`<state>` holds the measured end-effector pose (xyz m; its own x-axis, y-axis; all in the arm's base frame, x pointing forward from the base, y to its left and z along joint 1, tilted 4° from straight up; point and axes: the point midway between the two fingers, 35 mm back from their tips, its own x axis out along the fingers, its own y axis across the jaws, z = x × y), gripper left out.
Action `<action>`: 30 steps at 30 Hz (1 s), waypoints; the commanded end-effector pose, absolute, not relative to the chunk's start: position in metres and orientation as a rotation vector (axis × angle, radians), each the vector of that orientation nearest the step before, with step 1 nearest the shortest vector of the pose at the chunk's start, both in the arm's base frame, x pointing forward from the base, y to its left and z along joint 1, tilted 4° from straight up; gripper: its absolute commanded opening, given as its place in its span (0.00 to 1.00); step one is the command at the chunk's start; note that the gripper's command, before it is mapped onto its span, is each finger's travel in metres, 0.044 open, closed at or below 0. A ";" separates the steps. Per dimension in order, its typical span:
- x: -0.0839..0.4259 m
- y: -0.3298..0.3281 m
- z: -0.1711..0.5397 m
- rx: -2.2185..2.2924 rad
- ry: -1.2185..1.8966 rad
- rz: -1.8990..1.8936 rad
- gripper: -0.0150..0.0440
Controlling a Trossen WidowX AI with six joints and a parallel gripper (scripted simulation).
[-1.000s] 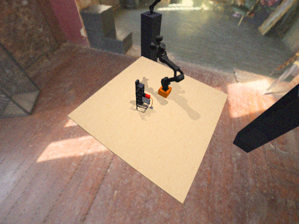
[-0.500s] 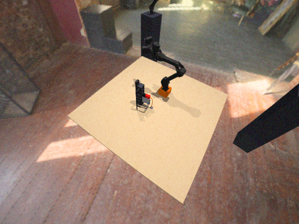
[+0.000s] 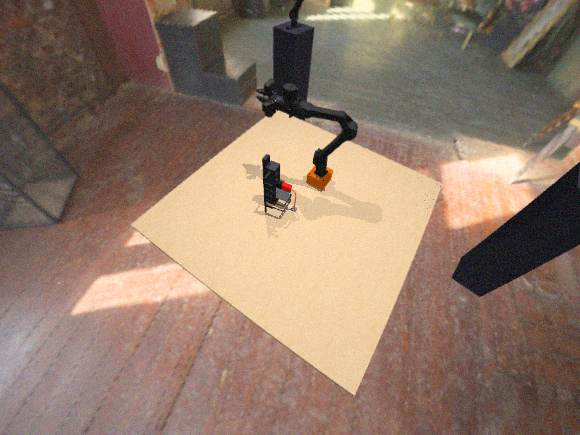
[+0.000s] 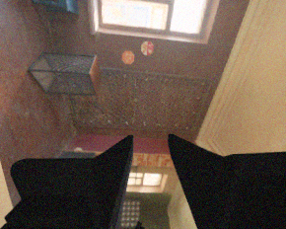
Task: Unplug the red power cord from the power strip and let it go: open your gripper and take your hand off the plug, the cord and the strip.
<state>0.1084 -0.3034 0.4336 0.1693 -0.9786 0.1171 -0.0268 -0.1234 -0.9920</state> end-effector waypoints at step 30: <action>0.347 -0.129 0.380 -1.382 0.487 -0.188 0.53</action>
